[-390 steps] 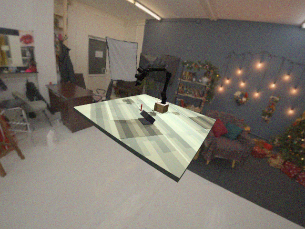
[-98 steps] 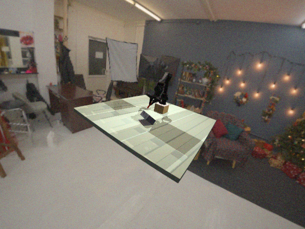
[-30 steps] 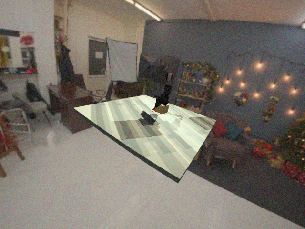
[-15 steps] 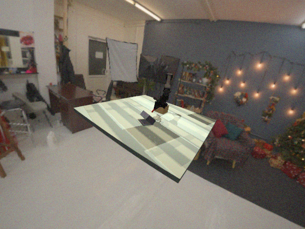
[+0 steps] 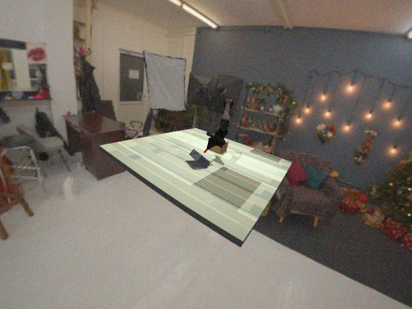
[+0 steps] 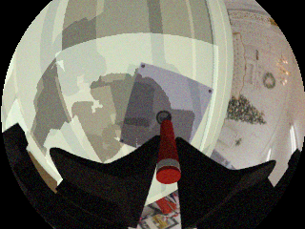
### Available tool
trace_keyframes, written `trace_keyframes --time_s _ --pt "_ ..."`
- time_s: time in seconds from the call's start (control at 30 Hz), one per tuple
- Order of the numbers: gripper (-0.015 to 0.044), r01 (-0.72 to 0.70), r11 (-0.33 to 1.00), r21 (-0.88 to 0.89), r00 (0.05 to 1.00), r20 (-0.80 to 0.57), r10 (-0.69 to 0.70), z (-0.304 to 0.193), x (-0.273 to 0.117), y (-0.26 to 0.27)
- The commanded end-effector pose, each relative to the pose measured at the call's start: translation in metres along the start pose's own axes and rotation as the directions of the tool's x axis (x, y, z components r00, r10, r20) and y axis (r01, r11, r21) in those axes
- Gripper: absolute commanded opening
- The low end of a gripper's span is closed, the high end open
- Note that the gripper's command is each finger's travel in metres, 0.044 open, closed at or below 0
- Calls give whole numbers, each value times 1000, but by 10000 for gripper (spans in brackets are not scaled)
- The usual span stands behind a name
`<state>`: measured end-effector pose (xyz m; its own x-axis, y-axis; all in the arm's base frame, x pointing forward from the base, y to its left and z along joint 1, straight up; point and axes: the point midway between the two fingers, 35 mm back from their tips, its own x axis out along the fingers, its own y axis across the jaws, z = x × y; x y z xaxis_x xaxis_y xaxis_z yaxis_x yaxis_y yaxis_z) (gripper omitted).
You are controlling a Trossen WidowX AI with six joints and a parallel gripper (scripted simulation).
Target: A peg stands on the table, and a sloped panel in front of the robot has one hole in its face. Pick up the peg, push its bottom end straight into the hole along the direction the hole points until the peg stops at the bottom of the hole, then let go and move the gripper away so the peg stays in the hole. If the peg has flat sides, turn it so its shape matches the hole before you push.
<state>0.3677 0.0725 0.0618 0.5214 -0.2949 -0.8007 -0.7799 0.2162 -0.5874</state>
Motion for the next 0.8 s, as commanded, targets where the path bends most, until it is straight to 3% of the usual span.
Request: trace_keyframes --time_s 0.0,0.77 --pt "0 -6 1000 -6 1000 1 6 0 6 2" --pt "0 1 1000 1 1000 0 -1 0 16 0"
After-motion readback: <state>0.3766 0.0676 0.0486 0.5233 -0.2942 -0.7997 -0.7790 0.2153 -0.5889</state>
